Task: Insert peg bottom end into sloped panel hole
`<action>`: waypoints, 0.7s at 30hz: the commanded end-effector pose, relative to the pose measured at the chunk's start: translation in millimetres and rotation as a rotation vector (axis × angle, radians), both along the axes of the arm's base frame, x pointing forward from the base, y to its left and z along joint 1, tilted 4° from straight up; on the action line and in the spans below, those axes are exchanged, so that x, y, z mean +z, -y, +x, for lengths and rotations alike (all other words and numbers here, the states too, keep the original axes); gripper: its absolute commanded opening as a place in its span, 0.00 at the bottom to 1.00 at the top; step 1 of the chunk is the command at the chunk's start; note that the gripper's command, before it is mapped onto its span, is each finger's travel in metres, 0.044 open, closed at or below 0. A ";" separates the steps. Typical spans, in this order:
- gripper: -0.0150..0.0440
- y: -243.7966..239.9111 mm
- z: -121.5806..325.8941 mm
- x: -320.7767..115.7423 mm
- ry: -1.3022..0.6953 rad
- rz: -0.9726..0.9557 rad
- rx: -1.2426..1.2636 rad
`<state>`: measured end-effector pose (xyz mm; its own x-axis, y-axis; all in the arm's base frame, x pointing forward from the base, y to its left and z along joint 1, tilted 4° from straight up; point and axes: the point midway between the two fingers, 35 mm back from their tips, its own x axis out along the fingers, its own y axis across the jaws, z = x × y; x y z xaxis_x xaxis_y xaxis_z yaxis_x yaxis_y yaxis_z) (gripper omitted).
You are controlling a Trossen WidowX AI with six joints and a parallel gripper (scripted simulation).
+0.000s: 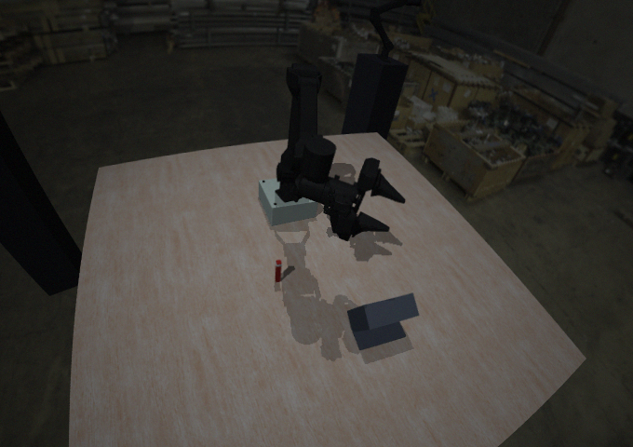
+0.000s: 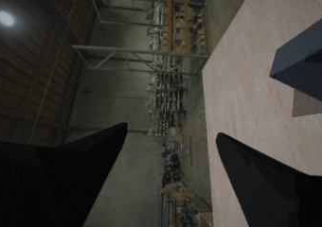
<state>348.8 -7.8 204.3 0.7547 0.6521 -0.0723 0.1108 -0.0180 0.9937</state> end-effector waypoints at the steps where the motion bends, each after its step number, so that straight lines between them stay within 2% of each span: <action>1: 0.98 0.5 0.4 -0.4 0.000 -0.002 -0.003; 2: 1.00 2.1 1.6 -1.5 -0.002 -0.009 -0.011; 21: 1.00 60.8 25.2 -53.4 -0.133 -0.330 -0.231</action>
<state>371.2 -59.2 154.4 0.8443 0.4302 -0.3194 0.2489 0.2130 0.9448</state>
